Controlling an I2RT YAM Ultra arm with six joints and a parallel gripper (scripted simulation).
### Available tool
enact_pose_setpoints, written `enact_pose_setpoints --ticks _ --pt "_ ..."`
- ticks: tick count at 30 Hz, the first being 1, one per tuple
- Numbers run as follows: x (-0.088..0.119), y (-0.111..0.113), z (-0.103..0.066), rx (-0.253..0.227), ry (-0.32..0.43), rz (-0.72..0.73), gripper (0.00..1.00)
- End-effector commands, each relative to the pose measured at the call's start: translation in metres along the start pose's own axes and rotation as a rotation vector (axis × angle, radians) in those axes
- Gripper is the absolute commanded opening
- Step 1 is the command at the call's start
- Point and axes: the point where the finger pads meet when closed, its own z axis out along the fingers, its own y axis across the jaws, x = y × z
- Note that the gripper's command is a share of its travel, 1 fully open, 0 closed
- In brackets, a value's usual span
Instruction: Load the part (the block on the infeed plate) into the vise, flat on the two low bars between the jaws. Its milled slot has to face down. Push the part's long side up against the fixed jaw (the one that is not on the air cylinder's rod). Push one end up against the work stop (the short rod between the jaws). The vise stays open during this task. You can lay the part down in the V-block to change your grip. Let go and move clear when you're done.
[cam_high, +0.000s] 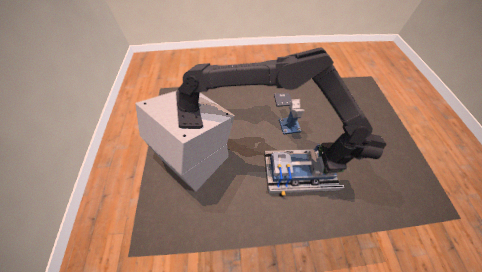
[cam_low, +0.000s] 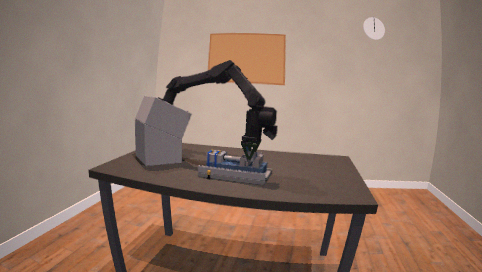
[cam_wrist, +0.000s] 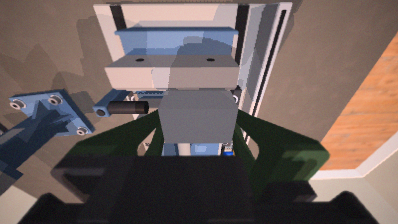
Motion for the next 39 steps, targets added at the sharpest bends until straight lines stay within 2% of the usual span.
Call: enact_pose_setpoints --ticks 1,2,3,14,39 --pt "-0.008 -0.005 -0.006 0.012 -0.018 0.006 0.00" --pt "-0.008 -0.005 -0.006 0.012 -0.018 0.006 0.00" --pt "-0.018 -0.003 -0.019 0.019 -0.045 -0.006 0.00" --pt "-0.015 -0.003 -0.014 0.017 -0.038 -0.003 0.00" --pt "-0.015 -0.003 -0.014 0.017 -0.038 -0.003 0.00"
